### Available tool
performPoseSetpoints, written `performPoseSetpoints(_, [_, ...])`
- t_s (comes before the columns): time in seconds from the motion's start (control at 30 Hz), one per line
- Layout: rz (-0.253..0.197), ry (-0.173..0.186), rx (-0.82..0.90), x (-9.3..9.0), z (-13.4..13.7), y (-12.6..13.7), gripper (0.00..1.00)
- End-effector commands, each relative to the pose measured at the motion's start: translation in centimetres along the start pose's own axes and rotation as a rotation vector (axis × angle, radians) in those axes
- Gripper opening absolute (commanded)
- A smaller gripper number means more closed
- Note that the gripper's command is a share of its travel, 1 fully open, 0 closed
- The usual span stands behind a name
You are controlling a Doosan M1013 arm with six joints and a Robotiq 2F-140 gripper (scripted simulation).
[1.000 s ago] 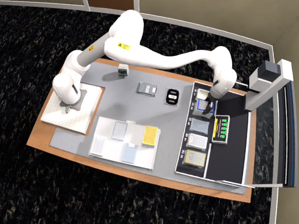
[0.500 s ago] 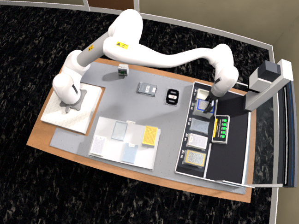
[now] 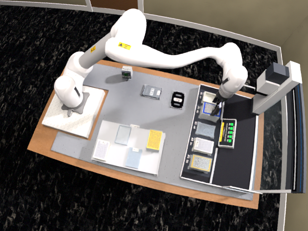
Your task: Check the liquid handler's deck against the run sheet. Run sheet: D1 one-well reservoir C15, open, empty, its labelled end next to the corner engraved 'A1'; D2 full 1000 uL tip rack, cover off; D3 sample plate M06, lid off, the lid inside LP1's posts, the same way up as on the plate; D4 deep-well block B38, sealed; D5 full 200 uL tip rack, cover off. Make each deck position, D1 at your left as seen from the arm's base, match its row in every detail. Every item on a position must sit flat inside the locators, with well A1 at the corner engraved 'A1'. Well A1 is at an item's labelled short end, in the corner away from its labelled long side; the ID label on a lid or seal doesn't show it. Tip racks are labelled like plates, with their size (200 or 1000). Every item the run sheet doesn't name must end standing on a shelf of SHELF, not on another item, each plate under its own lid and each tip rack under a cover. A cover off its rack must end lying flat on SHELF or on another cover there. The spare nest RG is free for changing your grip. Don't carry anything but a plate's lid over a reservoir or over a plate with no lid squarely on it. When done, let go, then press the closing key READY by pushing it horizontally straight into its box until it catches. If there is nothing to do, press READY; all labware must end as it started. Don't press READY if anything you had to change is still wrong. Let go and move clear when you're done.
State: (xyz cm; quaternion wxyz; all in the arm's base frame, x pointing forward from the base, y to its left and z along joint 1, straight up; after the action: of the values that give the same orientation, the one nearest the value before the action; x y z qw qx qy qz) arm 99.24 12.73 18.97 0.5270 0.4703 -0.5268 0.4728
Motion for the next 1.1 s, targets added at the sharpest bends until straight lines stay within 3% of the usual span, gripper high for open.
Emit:
performPoseSetpoints(0.0, [0.002,-0.001,0.000,0.7,0.0,0.0,0.66])
performPoseSetpoints(1.07, [0.002,-0.001,0.000,5.4,0.0,0.0,0.66])
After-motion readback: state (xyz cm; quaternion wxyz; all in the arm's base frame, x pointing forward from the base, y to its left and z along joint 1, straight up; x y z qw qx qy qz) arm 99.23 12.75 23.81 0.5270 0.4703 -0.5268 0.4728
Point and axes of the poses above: the point where the finger pads meet when closed, its own x axis back along the fingers, its own z axis across the jaws, y = z × x, the point moved 5 cm from there along x, back along the fingers, and after that the axes turned 4 degrees about -x, right-handed, at the moved point
